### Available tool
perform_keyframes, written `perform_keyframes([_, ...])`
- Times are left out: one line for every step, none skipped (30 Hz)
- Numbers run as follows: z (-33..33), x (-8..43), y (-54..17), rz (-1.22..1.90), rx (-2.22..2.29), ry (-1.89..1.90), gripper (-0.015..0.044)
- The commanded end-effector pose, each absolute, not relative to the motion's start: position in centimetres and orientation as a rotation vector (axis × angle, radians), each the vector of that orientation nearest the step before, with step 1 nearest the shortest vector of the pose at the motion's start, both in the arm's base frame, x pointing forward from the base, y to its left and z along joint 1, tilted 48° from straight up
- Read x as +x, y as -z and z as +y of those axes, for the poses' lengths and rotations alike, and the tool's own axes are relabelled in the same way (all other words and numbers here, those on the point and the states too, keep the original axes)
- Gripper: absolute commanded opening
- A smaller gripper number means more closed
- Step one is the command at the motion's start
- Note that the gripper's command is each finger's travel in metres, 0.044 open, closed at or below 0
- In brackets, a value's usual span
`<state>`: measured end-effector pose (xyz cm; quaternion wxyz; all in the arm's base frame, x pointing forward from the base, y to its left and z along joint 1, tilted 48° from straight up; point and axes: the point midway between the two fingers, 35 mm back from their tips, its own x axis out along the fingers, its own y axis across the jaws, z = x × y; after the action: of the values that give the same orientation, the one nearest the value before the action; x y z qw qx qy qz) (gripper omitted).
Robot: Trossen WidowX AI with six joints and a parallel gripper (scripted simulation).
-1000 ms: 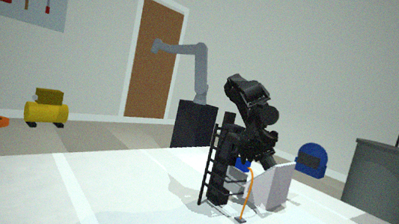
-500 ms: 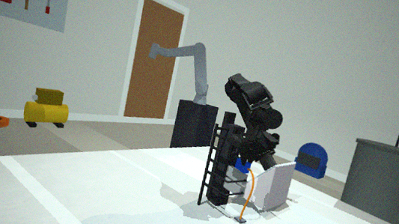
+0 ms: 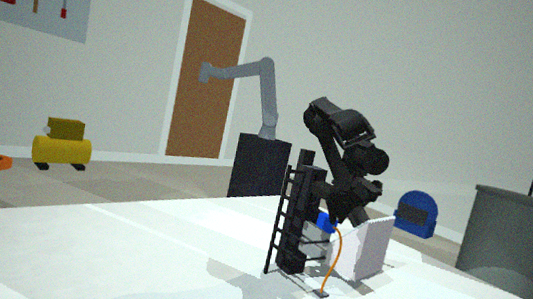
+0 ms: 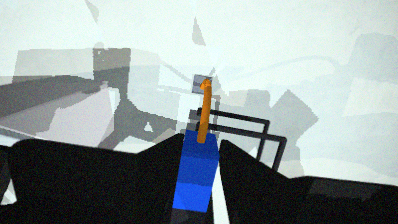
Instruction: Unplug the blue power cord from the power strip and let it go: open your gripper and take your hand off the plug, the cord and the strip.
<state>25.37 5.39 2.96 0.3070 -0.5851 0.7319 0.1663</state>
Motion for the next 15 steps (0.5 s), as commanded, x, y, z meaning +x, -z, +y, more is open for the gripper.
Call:
perform_keyframes([7.42,26.14,-1.73,1.889,-1.519,-0.459,0.0])
perform_keyframes([7.54,26.16,-1.63,1.889,-1.519,-0.459,0.0])
perform_keyframes([7.67,26.19,-1.53,1.889,-1.519,-0.459,0.0])
perform_keyframes([7.79,26.21,-1.44,1.889,-1.519,-0.459,0.0])
perform_keyframes([7.91,26.23,-1.33,1.889,-1.519,-0.459,0.0])
perform_keyframes([7.76,26.19,-1.4,1.889,-1.52,-0.459,0.0026])
perform_keyframes([7.44,26.11,-1.56,1.89,-1.522,-0.458,0.0053])
perform_keyframes([7.24,26.05,-1.65,1.891,-1.523,-0.458,0.0079])
perform_keyframes([7.24,26.05,-1.65,1.891,-1.523,-0.458,0.0105])
perform_keyframes([7.24,26.05,-1.65,1.891,-1.523,-0.458,0.0131])
perform_keyframes([7.24,26.05,-1.65,1.891,-1.523,-0.458,0.0157])
perform_keyframes([7.24,26.05,-1.65,1.891,-1.523,-0.458,0.0184])
perform_keyframes([7.24,26.05,-1.65,1.891,-1.523,-0.458,0.021])
perform_keyframes([7.24,26.05,-1.65,1.891,-1.523,-0.458,0.0236])
perform_keyframes([7.24,26.05,-1.65,1.891,-1.523,-0.458,0.0263])
